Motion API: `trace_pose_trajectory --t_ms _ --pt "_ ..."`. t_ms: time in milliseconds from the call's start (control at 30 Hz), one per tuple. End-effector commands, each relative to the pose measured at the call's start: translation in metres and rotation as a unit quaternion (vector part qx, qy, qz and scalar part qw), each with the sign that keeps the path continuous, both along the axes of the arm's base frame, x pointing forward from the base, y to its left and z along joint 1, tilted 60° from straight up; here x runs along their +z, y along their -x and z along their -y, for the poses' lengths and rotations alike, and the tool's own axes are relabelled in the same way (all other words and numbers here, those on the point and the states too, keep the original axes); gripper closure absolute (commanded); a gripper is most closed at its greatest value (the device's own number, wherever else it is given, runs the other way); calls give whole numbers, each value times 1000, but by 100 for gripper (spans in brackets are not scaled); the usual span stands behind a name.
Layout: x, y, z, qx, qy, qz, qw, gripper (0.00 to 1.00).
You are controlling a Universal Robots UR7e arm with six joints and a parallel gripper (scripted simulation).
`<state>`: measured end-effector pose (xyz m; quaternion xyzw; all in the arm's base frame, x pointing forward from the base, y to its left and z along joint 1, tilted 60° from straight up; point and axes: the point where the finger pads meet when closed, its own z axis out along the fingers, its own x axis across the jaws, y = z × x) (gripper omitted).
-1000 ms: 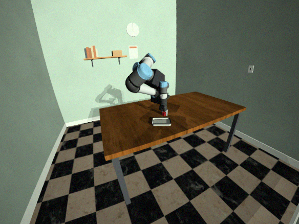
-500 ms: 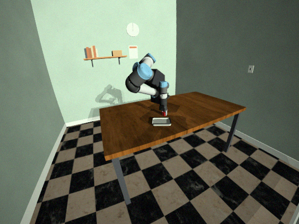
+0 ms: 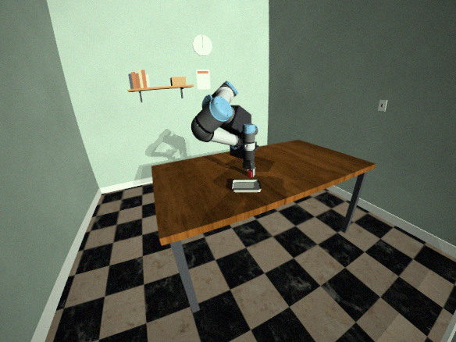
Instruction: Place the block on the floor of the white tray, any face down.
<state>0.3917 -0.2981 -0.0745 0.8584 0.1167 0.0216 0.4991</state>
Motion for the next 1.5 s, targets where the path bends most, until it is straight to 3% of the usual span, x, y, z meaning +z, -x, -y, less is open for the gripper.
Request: trace_pose_trajectory --t_ms 0,500,1000,1467 --pt "0 0 0 0 0 0 1000 100" --pt "8 2 -13 0 0 0 1000 100" --pt "30 9 -50 0 0 0 1000 100" --pt "33 10 -55 0 0 0 1000 100"
